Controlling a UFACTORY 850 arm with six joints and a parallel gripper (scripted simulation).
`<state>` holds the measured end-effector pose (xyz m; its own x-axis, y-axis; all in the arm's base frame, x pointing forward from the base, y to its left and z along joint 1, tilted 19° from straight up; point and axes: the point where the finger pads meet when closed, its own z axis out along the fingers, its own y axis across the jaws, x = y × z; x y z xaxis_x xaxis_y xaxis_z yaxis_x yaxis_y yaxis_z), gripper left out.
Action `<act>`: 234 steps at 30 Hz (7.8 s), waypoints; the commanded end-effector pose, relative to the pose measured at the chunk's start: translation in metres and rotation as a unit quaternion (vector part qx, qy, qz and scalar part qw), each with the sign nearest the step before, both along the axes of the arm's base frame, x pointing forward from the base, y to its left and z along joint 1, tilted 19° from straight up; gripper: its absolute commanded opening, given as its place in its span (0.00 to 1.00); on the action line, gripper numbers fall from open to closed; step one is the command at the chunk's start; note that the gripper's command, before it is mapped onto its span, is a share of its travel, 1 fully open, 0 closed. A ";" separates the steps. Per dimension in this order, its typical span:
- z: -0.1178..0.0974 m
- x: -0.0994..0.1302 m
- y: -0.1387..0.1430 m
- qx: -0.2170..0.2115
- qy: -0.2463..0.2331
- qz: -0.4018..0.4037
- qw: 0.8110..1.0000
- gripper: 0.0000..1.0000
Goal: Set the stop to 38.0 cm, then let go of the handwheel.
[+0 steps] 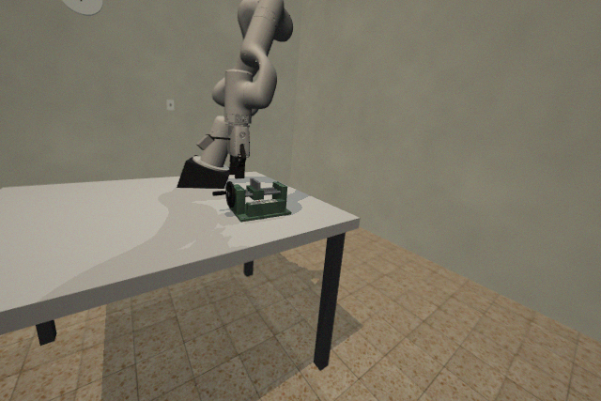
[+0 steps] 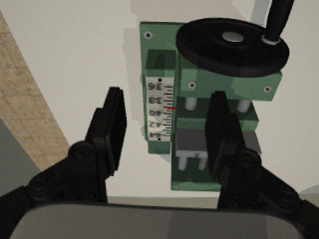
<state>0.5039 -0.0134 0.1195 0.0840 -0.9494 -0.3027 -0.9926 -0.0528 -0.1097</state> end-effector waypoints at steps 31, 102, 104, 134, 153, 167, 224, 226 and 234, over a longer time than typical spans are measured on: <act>0.001 0.001 0.000 0.000 -0.001 0.000 1.000 0.57; -0.051 -0.081 -0.041 0.000 -0.001 0.000 1.000 0.57; -0.051 -0.081 -0.041 0.000 -0.001 0.000 1.000 0.57; -0.115 -0.074 -0.020 0.000 -0.001 0.000 1.000 0.57; -0.117 -0.074 -0.020 0.000 -0.001 0.000 1.000 0.06; -0.117 -0.074 -0.020 0.000 -0.001 0.000 1.000 0.06; -0.117 -0.074 -0.020 0.000 -0.001 0.000 1.000 0.06; -0.118 -0.074 -0.020 0.000 -0.001 0.000 1.000 0.06; -0.118 -0.074 -0.019 0.000 -0.001 0.000 1.000 0.06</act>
<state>0.4297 -0.0327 0.0013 0.0842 -0.9493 -0.3028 -0.9924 -0.0527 -0.1108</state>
